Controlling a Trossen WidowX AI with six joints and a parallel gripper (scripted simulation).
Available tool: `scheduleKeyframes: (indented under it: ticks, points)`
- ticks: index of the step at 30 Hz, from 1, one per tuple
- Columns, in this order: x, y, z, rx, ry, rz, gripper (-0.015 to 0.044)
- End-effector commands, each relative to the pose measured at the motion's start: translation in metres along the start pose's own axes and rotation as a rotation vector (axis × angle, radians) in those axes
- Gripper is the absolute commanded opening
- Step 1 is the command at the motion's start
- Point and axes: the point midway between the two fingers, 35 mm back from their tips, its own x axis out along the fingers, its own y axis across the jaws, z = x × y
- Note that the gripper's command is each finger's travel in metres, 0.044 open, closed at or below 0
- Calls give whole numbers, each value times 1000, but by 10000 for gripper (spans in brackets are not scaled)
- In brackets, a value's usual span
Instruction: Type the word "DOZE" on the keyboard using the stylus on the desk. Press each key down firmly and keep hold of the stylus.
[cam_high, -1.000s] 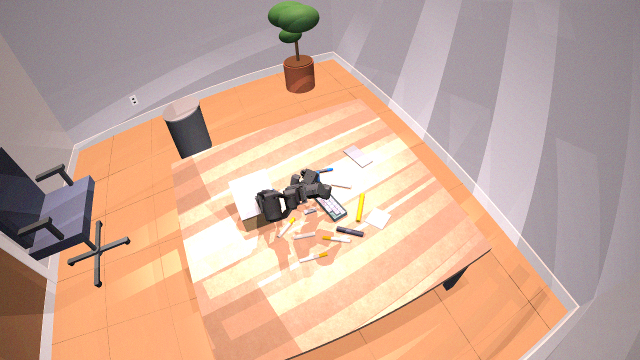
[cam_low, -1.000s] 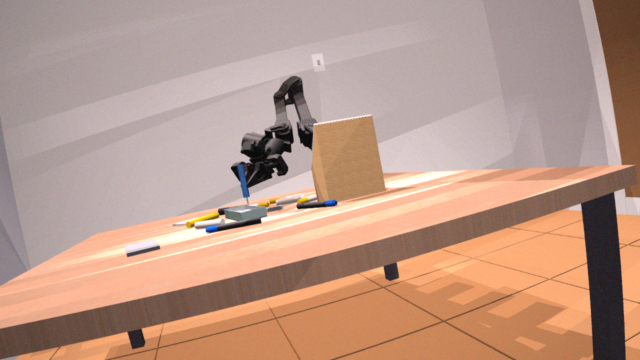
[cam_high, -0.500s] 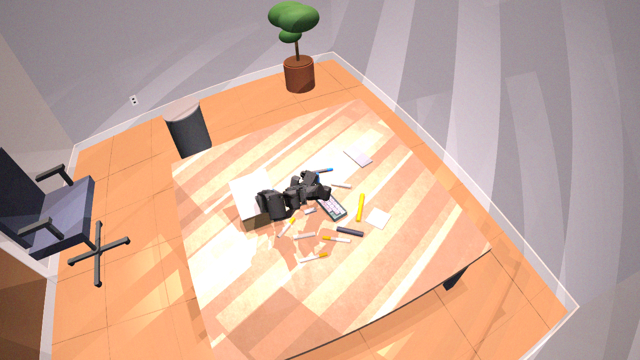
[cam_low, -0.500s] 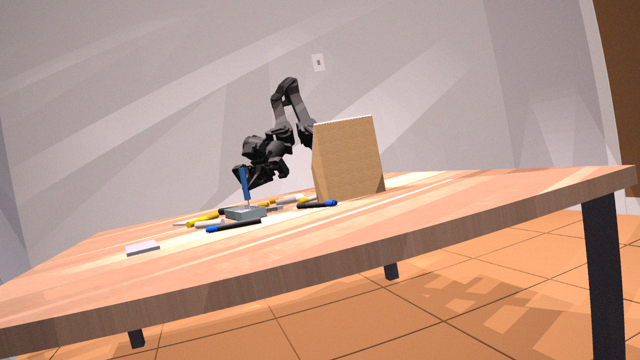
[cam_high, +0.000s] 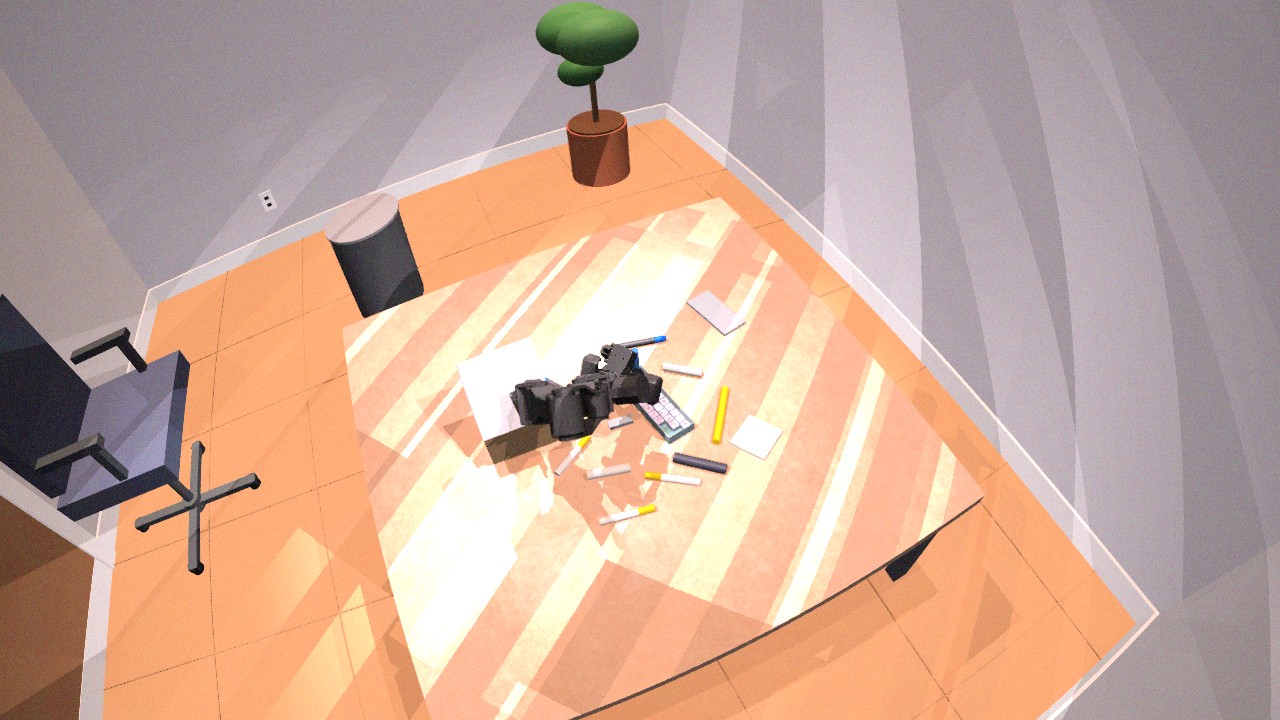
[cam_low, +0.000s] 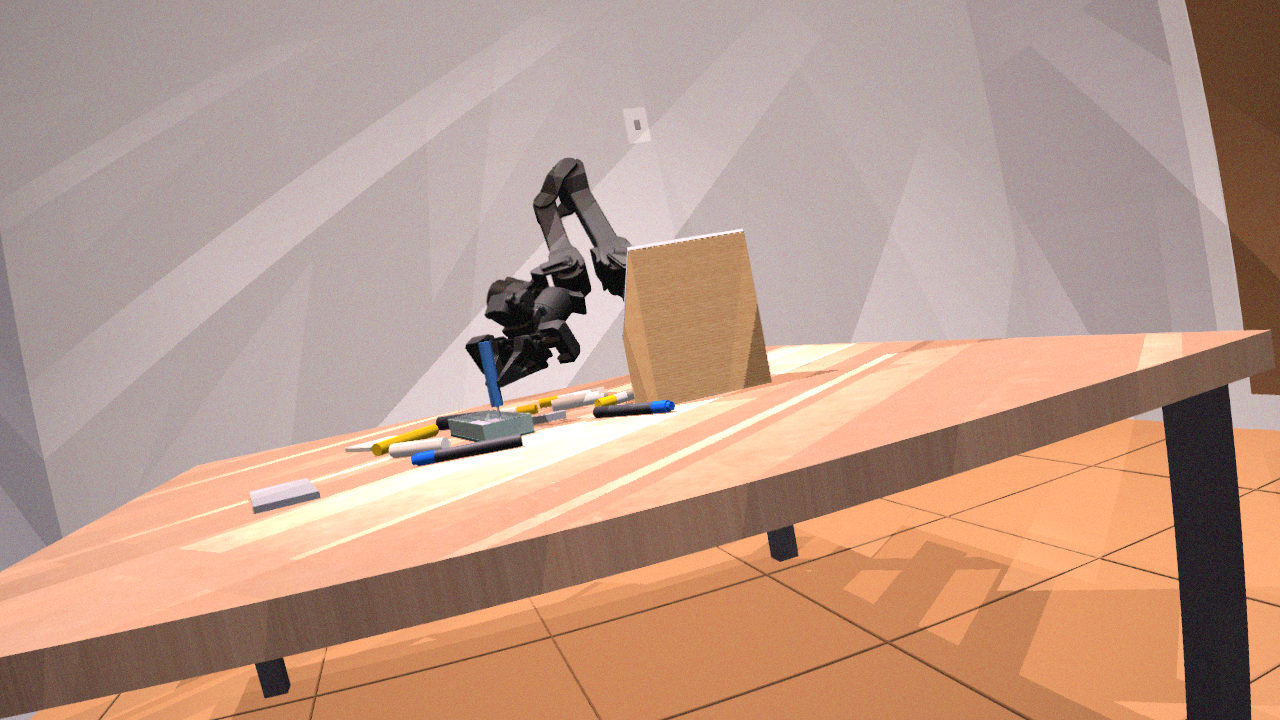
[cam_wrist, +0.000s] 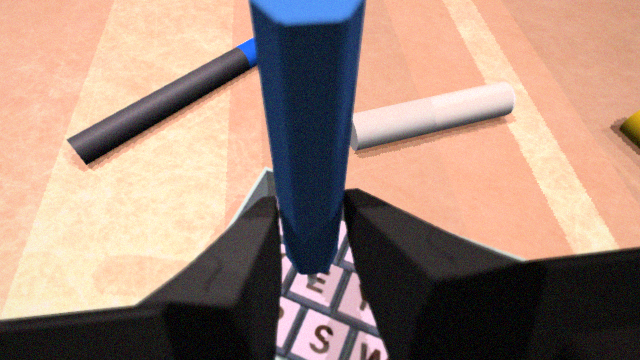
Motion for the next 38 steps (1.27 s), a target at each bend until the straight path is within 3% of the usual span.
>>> scheduleKeyframes:
  ticks: [1,38]
  points:
    - [1,1,-1,-4,-4,3,81]
    - [-18,1,30,-3,-7,1,81]
